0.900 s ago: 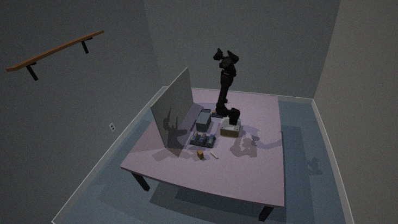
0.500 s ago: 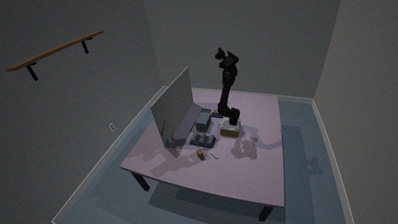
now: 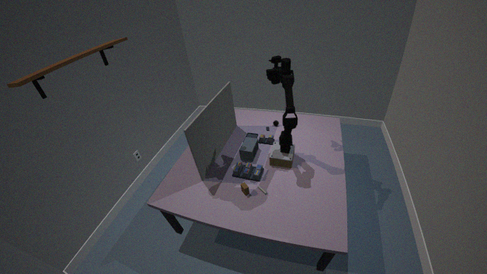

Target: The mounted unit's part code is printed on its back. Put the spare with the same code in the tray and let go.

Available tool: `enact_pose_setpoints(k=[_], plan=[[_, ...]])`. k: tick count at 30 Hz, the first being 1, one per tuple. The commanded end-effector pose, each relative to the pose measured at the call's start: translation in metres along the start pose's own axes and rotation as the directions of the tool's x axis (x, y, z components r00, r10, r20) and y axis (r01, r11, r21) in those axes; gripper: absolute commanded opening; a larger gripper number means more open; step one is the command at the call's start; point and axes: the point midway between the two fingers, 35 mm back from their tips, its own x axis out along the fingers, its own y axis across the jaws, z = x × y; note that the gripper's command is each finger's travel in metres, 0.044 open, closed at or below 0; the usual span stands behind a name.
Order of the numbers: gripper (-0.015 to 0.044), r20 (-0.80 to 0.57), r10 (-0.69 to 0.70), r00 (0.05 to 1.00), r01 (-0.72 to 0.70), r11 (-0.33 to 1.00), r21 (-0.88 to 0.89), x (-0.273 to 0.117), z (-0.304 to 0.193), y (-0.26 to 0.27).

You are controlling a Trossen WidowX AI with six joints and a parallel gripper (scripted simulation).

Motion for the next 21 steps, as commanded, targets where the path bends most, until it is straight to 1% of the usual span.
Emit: enact_pose_setpoints(k=[1, 6, 11, 16, 21], plan=[[0.0440, 0.105, 0.176, 0.979, -0.197, 0.948, 0.248, 0.048, 0.018, 0.043], [0.0440, 0.220, 0.384, 0.897, -0.443, 0.778, 0.446, 0.091, 0.056, 0.100], [0.0440, 0.303, 0.572, 0.762, -0.630, 0.551, 0.547, 0.116, 0.105, 0.160], [0.0440, 0.341, 0.729, 0.594, -0.737, 0.324, 0.593, 0.121, 0.158, 0.219], [0.0440, 0.315, 0.861, 0.400, -0.771, 0.130, 0.624, 0.109, 0.209, 0.279]])
